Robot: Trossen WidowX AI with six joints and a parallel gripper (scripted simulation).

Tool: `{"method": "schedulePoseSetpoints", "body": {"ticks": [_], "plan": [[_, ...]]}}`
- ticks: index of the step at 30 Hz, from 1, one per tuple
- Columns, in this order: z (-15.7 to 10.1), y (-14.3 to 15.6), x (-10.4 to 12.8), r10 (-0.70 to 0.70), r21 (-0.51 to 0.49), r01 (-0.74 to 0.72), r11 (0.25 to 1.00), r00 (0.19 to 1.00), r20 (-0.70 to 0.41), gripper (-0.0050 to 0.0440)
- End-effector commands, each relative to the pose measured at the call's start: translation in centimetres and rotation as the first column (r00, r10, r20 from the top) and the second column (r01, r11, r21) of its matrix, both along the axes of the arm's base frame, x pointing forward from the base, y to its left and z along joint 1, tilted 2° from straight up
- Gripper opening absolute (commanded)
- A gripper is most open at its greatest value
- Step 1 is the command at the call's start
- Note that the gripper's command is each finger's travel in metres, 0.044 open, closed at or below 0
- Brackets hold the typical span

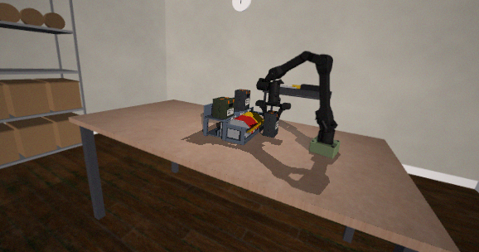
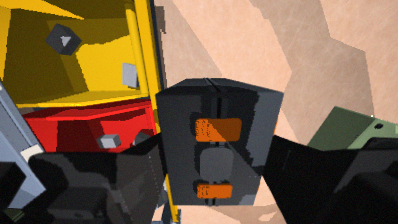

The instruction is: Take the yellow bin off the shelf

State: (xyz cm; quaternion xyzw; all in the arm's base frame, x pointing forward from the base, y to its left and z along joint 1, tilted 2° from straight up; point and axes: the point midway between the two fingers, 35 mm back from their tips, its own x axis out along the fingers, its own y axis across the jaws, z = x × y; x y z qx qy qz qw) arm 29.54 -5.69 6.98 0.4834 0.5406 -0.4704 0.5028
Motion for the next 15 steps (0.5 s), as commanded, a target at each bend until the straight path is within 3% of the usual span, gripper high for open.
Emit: {"method": "schedulePoseSetpoints", "body": {"ticks": [1, 3, 8, 15], "plan": [[1.9, -0.1, 0.6, -0.009, -0.020, 0.010, 1.000, 0.998, 0.069, 0.0000], [1.9, -0.1, 0.6, -0.009, -0.020, 0.010, 1.000, 0.998, 0.069, 0.0000], [1.6, 3.8, -0.3, -0.009, -0.015, 0.010, 1.000, 0.998, 0.068, 0.0000], [1.6, 3.8, -0.3, -0.009, -0.015, 0.010, 1.000, 0.998, 0.068, 0.0000]]}}
